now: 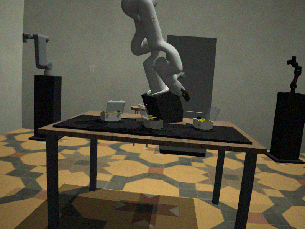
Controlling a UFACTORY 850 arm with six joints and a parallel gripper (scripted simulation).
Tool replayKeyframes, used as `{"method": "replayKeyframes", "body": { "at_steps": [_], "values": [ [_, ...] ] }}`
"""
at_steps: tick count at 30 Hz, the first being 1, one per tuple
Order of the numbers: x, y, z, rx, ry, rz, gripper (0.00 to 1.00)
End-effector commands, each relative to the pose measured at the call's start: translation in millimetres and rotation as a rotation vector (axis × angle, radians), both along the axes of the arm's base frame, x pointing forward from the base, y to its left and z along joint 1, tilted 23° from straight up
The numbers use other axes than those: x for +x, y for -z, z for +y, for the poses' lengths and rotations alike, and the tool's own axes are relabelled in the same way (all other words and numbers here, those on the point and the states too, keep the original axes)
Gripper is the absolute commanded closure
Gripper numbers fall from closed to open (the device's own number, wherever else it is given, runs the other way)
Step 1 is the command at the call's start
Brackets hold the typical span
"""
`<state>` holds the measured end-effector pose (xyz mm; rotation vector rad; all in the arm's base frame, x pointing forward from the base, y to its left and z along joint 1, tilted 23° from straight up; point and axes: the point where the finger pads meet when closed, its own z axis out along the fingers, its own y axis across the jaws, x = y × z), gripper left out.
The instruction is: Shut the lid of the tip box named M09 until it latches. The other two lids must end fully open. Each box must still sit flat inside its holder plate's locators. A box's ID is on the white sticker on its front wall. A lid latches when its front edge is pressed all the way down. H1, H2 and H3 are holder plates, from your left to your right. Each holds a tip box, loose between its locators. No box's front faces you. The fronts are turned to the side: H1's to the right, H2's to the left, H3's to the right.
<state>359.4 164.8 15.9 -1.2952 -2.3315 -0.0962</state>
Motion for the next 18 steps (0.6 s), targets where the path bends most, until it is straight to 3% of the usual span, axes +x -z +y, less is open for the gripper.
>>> {"method": "replayKeyframes", "body": {
  "at_steps": [1,18],
  "values": [
    [-19,-2,-19,-0.083,0.162,-0.099,0.00],
    [-72,-7,-72,-0.310,0.564,-0.290,0.00]
  ]
}}
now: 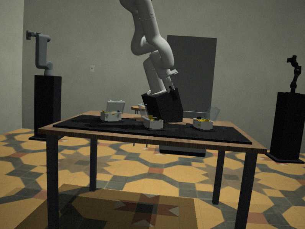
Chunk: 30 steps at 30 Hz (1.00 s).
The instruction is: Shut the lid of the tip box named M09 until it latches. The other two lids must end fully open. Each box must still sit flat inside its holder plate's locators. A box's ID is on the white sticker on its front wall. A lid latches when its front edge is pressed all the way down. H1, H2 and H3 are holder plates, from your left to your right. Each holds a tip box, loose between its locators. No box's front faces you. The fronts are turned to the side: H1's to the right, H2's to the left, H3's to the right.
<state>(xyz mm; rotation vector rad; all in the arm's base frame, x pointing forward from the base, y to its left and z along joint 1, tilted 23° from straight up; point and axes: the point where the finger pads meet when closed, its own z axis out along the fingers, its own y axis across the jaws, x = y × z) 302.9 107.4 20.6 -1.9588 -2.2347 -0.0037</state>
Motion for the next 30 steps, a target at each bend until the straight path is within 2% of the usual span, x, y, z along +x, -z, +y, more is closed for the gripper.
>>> {"method": "replayKeyframes", "body": {
  "at_steps": [1,4,19,21,26,30],
  "values": [
    [-17.9,-2.0,-17.4,-0.060,0.167,-0.152,0.00],
    [-17.9,-2.0,-17.4,-0.076,0.194,-0.165,0.00],
    [-17.9,-2.0,-17.2,-0.311,0.578,-0.348,0.00],
    [-17.9,-2.0,-17.2,-0.311,0.578,-0.348,0.00],
    [-17.9,-2.0,-17.1,-0.389,0.715,-0.423,0.00],
    [-17.9,-2.0,-17.2,-0.389,0.715,-0.423,0.00]
  ]
}}
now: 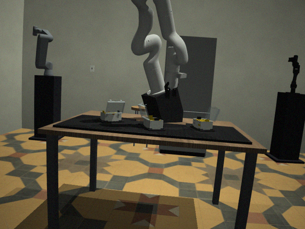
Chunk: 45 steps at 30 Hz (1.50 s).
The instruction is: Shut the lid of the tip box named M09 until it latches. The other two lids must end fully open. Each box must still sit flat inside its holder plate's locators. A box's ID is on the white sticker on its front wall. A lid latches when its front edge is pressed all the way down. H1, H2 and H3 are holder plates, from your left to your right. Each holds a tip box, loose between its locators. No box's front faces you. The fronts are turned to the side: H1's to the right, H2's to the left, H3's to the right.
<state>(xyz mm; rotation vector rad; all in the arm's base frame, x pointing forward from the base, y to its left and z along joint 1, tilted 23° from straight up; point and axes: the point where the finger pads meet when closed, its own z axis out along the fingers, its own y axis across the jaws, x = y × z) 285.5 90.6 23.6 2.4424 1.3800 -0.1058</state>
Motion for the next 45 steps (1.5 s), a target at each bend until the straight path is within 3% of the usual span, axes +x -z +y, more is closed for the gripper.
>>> {"method": "replayKeyframes", "body": {
  "at_steps": [1,9,23,25,40,45],
  "values": [
    [-0.4,1.0,-0.3,0.001,0.020,-0.146,0.00],
    [-0.4,1.0,-0.3,0.001,0.020,-0.146,0.00],
    [-0.5,1.1,-0.4,0.116,0.311,-0.492,0.00],
    [-0.5,1.1,-0.4,0.116,0.311,-0.492,0.00],
    [-0.6,1.1,-0.4,0.241,0.624,-0.861,0.00],
    [-0.6,1.1,-0.4,0.267,0.687,-0.935,0.00]
  ]
}}
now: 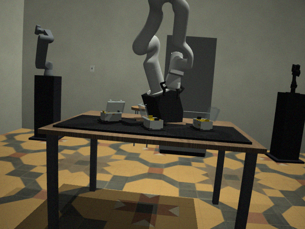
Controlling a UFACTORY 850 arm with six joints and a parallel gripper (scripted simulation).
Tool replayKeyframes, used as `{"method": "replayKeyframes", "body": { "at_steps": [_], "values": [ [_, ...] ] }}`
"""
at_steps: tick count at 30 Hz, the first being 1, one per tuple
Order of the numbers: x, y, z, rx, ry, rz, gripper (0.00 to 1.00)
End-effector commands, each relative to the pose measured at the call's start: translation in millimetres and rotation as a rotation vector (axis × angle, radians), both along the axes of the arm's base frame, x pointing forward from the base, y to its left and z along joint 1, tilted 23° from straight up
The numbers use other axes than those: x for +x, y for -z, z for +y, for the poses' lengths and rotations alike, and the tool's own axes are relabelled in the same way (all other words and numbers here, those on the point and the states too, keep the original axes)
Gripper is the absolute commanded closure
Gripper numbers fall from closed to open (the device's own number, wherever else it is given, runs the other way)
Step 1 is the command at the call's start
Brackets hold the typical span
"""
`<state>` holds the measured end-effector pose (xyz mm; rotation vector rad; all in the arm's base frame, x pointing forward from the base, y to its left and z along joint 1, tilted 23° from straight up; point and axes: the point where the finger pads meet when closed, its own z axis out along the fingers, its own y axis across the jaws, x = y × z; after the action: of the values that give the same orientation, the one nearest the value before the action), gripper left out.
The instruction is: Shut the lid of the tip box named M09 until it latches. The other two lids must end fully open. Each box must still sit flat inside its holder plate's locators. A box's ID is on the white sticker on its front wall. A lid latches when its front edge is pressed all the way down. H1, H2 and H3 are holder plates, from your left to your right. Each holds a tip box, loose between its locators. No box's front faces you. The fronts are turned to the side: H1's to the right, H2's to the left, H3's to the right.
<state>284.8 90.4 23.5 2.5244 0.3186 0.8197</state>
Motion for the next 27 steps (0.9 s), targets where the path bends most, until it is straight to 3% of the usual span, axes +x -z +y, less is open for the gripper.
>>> {"method": "replayKeyframes", "body": {
  "at_steps": [1,20,25,27],
  "values": [
    [0.0,1.0,-0.1,0.053,0.102,-0.164,0.00],
    [-0.1,1.0,-0.2,0.207,0.445,-0.588,0.00],
    [0.0,1.0,-0.1,0.212,0.456,-0.601,0.00],
    [2.2,10.2,-3.3,0.212,0.456,-0.601,0.00]
  ]
}}
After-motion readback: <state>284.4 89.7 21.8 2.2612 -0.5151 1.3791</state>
